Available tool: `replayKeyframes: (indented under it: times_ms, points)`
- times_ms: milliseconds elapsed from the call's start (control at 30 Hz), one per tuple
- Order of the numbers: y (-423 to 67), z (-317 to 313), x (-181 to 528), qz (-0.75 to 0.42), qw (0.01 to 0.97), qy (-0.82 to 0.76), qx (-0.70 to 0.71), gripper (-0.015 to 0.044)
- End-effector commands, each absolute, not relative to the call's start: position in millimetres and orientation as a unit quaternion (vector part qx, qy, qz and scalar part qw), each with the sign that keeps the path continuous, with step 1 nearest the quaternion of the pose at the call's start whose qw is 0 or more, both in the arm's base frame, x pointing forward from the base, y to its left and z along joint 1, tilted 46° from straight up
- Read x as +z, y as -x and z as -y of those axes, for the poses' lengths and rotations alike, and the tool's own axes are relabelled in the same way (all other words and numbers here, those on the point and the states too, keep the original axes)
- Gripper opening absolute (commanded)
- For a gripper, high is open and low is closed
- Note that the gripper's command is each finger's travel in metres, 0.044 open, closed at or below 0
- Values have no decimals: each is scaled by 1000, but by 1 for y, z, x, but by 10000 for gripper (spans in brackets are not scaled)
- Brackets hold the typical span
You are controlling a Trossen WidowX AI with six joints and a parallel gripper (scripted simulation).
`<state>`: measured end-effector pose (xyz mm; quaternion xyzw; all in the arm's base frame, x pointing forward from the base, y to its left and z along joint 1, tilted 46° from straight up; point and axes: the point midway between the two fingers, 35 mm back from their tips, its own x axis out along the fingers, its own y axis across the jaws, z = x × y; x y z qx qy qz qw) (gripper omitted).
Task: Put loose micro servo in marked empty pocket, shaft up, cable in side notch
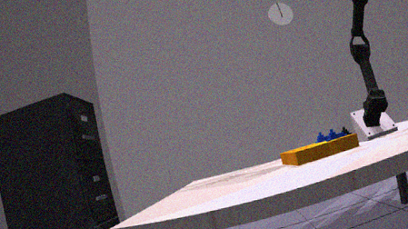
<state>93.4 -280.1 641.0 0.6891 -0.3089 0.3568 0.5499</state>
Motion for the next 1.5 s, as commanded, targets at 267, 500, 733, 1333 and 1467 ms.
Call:
replayKeyframes:
  times_ms: [267, 500, 733, 1333, 1467]
  points:
    - [-60, 192, 669, 301, 612, -623, 383, 440]
    - [-49, 145, 676, 296, 651, -582, 387, 440]
    - [-47, 125, 677, 292, 669, -563, 386, 440]
    - [-55, 40, 673, 265, 744, -488, 372, 440]
    - [-60, 23, 670, 258, 757, -476, 366, 440]
